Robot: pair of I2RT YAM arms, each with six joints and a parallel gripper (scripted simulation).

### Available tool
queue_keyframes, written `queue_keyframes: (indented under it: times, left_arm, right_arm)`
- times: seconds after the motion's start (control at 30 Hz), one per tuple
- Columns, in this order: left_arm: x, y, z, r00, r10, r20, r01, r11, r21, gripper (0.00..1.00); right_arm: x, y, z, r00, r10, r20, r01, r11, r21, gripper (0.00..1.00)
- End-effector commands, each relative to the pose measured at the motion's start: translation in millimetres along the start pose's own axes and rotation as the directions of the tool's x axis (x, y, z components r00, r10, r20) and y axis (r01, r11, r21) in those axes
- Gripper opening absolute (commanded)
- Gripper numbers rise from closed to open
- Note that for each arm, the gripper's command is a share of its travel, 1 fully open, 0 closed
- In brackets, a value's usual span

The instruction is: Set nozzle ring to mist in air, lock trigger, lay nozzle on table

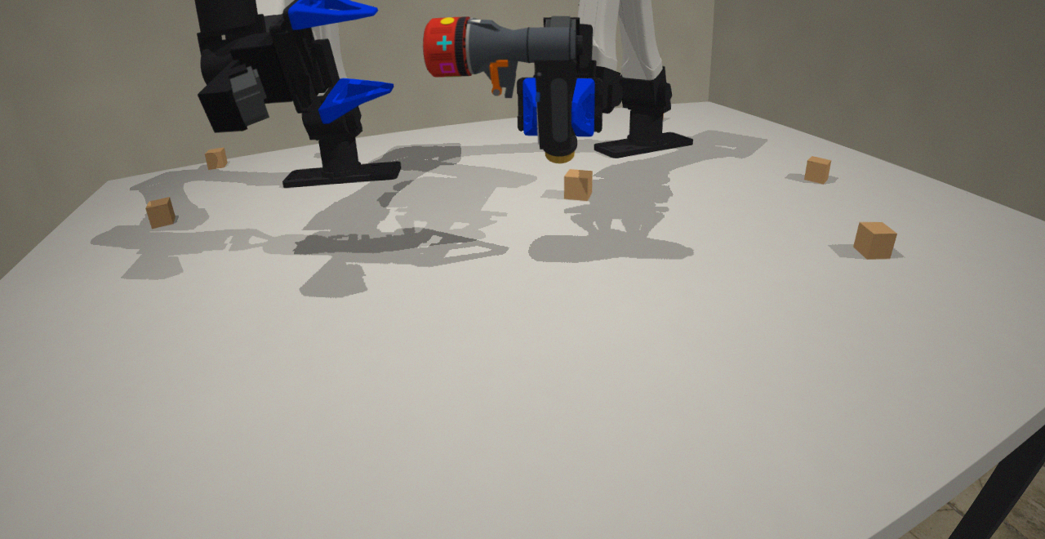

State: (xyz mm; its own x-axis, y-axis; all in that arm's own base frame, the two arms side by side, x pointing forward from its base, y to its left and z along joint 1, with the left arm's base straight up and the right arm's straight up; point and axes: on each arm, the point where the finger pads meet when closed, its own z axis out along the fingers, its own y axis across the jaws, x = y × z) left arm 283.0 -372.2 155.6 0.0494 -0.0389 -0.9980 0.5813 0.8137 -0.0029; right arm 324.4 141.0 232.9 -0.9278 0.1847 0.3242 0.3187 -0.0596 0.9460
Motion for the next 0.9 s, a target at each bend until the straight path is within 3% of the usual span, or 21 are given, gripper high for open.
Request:
queue_keyframes:
  times: [0.0,0.07,0.1,0.63,0.67,0.87]
  left_arm:
    - [-58,0,6,0.980,-0.093,0.174,0.094,0.996,0.002,0.36]
    - [-58,0,6,0.980,-0.093,0.174,0.094,0.996,0.002,0.36]
    - [-58,0,6,0.980,-0.093,0.174,0.094,0.996,0.002,0.36]
    - [-58,0,6,0.980,-0.093,0.174,0.094,0.996,0.001,0.36]
    - [-58,0,6,0.980,-0.093,0.174,0.094,0.996,0.001,0.36]
    - [-58,0,6,0.980,-0.093,0.174,0.094,0.996,0.001,0.36]
  right_arm:
    - [-2,3,1,1.000,-0.013,-0.002,0.013,1.000,0.001,0.87]
    - [-3,4,0,1.000,-0.024,0.002,0.024,1.000,-0.002,0.87]
    - [-3,5,0,1.000,-0.030,0.003,0.030,1.000,-0.003,0.37]
    - [-6,7,-3,1.000,-0.027,0.010,0.027,1.000,-0.007,0.37]
    - [5,20,6,0.999,-0.053,-0.009,0.053,0.999,-0.004,0.37]
    - [4,29,8,0.999,-0.051,0.012,0.051,0.999,-0.005,0.37]
